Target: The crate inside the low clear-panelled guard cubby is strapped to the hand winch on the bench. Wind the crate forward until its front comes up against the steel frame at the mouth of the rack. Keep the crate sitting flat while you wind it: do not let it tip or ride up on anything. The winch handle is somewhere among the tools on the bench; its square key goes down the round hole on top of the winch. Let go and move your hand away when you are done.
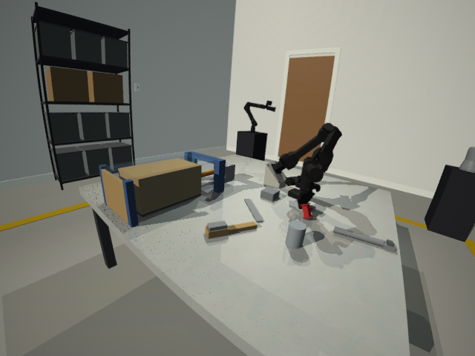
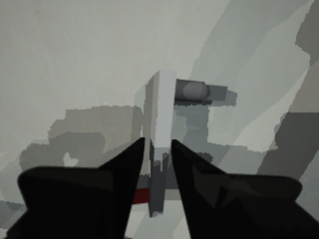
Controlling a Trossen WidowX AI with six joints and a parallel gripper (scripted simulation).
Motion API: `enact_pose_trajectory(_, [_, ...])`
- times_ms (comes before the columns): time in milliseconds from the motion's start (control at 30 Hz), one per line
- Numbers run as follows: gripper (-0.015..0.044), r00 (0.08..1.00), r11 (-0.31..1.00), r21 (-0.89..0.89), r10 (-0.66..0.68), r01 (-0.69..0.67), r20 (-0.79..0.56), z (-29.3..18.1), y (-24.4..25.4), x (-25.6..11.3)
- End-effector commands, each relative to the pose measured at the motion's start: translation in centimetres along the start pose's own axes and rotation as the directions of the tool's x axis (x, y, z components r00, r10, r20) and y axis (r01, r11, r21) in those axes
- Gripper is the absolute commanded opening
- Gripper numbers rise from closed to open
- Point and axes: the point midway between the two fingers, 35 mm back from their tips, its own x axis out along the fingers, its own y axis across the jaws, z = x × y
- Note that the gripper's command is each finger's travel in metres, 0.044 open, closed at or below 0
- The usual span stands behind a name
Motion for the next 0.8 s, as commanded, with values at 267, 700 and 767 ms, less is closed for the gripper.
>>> enact_pose_trajectory(267, [0.0053, 1.0, 1.0, -0.002, 0.0, 0.0, 0.0, 0.0, 0.0, 0.0])
enact_pose_trajectory(700, [0.0, 1.0, 1.0, 0.01, 0.004, -0.004, 0.005, 0.0, 0.4, -1.5])
enact_pose_trajectory(767, [0.0, 1.0, 1.0, 0.028, 0.009, -0.009, 0.01, 0.0, 0.9, -3.5])
